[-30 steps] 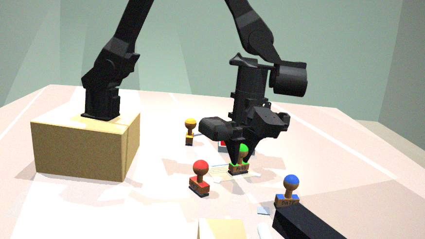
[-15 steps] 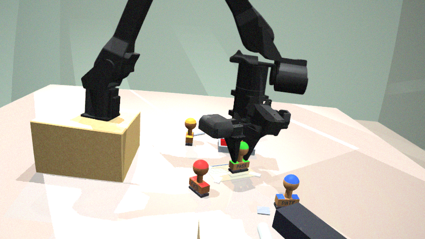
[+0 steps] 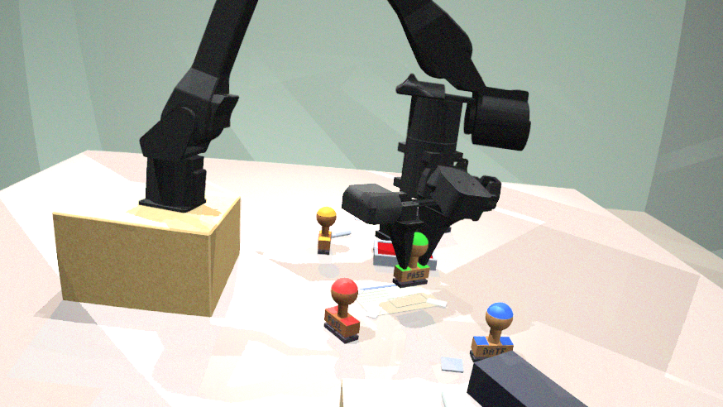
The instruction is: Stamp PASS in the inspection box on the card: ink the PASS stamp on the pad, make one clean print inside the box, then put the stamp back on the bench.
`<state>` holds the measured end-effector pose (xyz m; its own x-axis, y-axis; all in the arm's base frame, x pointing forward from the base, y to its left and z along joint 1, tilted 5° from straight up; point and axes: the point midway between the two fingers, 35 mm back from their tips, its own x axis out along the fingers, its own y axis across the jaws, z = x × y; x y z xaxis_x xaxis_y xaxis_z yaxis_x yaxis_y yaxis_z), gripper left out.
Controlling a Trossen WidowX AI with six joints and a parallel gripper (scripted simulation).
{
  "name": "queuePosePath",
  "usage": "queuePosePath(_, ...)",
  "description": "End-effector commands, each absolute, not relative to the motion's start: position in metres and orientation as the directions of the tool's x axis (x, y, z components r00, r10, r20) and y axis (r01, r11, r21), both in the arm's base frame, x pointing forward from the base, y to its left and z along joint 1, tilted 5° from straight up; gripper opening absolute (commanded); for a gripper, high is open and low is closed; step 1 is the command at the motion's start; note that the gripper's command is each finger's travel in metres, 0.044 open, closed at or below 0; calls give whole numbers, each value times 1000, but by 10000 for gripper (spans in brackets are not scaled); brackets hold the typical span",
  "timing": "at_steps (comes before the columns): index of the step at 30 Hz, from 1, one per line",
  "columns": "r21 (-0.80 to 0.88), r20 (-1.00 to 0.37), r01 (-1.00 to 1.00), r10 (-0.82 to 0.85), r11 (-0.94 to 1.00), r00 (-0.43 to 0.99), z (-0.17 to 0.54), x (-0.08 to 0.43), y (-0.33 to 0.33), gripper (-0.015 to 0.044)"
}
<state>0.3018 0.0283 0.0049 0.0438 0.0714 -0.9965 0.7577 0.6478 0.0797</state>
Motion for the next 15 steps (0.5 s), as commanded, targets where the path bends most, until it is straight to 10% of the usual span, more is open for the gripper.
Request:
queuePosePath(1,94,-995,754,76,650,58,16,304,28,0)
queuePosePath(15,94,-995,754,76,650,58,39,302,27,0)
